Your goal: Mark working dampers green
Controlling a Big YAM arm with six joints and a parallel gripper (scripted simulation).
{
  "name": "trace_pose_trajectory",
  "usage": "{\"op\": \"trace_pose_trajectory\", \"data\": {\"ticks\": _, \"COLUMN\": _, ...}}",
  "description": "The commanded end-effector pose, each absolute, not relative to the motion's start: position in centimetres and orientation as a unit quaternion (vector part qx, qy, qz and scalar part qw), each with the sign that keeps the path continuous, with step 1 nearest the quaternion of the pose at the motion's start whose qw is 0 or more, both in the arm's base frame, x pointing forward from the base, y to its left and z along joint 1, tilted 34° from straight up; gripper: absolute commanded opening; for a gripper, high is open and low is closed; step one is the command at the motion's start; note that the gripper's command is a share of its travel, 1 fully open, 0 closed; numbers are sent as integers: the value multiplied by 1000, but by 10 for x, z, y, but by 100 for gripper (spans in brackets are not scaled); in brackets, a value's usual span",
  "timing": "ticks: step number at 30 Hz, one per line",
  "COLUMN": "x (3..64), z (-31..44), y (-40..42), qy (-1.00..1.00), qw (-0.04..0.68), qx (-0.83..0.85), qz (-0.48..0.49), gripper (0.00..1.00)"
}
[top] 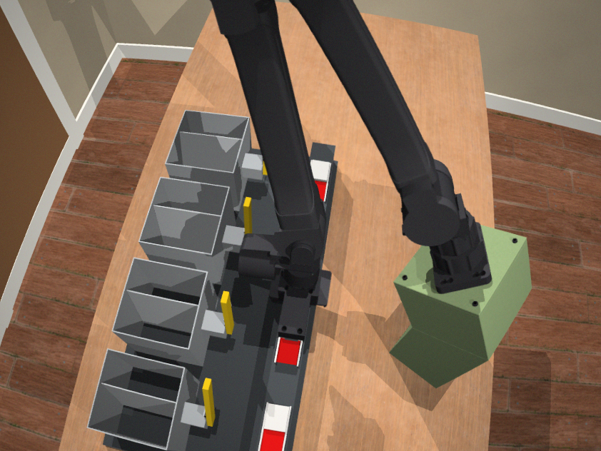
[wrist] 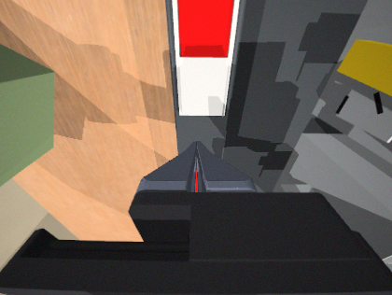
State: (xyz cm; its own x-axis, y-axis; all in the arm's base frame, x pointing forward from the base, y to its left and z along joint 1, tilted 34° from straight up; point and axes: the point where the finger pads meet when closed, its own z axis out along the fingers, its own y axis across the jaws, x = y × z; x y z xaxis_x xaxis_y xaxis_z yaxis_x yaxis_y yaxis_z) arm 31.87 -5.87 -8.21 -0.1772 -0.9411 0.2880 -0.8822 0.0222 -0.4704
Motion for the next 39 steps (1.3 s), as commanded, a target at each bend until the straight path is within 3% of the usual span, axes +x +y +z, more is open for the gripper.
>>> {"op": "trace_pose_trajectory", "data": {"ticks": 1, "x": 326, "z": -82, "y": -59, "qy": 715, "qw": 58, "qx": -634, "qz": -288, "gripper": 0}}
{"op": "trace_pose_trajectory", "data": {"ticks": 39, "x": 331, "z": -93, "y": -63, "qy": 712, "qw": 56, "qx": -639, "qz": -287, "gripper": 0}}
